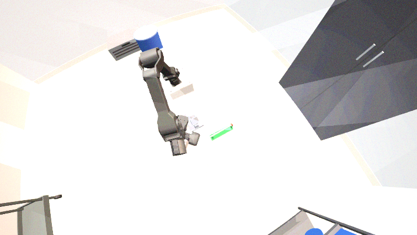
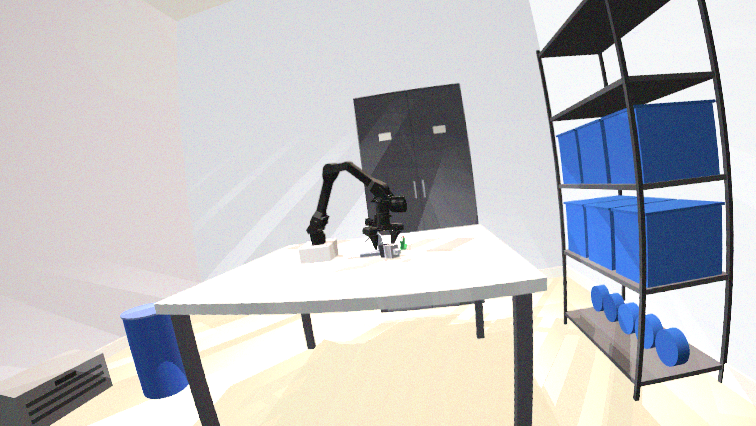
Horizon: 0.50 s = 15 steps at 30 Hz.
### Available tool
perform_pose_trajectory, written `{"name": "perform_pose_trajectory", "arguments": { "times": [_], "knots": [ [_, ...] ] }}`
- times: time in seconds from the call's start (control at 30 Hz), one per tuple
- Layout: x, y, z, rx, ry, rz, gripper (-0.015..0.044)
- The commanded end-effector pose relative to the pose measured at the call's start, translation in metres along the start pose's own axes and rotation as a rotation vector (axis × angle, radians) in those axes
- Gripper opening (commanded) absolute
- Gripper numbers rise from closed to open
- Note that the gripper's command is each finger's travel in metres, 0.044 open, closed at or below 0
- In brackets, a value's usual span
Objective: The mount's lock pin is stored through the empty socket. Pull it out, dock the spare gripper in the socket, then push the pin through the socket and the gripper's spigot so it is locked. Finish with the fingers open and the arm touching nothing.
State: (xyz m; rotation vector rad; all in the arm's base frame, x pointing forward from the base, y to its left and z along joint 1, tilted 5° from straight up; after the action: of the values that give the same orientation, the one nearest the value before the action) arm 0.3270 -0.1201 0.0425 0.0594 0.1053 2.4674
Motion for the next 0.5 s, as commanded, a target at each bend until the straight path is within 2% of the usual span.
{"name": "perform_pose_trajectory", "arguments": {
  "times": [0.0,0.33,0.47],
  "knots": [
    [0.0,0.0,0.01,-0.002,0.006,-0.001,0.044],
    [0.008,0.002,0.024,0.012,-0.032,0.007,0.044],
    [0.009,0.002,0.015,0.016,-0.042,0.01,0.044]
  ]
}}
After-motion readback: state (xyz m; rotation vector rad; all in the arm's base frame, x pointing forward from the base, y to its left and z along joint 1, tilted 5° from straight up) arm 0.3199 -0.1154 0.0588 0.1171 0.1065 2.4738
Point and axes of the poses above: the point midway between the two fingers, 35 mm back from their tips, its own z axis back along the fingers, its own y axis across the jaws, x = y × z, the point moved 3 cm from there along z, back along the fingers, and after that the axes turned 11 degrees about z, right-handed, at the moved point
